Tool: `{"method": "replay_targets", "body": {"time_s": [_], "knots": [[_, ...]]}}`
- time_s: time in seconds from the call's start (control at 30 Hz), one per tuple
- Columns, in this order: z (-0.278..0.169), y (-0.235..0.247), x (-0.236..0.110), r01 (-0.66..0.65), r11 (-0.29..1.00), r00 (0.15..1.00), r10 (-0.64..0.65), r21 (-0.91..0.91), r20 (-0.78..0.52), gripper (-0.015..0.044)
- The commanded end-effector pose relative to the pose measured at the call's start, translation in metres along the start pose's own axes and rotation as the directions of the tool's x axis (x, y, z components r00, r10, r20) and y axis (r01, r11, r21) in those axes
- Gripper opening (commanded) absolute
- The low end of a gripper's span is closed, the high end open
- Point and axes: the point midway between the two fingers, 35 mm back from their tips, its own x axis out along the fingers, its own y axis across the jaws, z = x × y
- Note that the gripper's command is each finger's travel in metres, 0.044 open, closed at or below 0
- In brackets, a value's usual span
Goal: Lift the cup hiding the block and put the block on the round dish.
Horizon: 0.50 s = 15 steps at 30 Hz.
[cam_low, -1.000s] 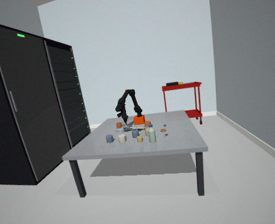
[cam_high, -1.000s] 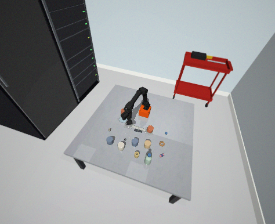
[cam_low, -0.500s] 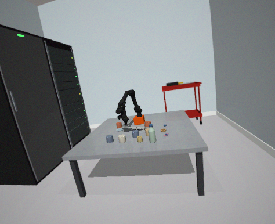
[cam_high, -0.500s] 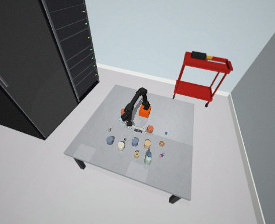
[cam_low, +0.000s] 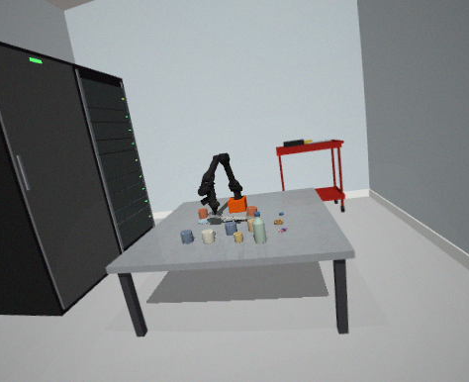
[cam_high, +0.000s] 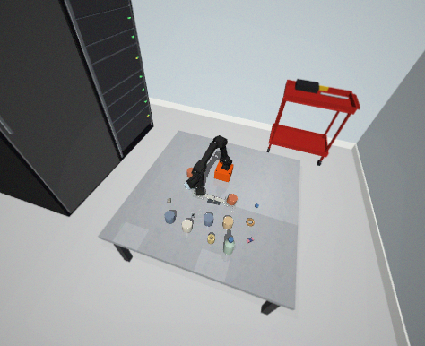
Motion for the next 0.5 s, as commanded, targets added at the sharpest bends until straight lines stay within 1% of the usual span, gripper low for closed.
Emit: {"method": "replay_targets", "body": {"time_s": [0.0, 0.13, 0.47], "knots": [[0.000, 0.000, 0.001, 0.002, 1.000, 1.000, -0.002, 0.004, 0.003, 0.0108], [0.001, 0.001, -0.008, 0.002, 1.000, 1.000, -0.002, 0.004, 0.003, 0.0003], [0.003, 0.002, -0.067, 0.002, 1.000, 1.000, -0.002, 0.004, 0.003, 0.0000]]}}
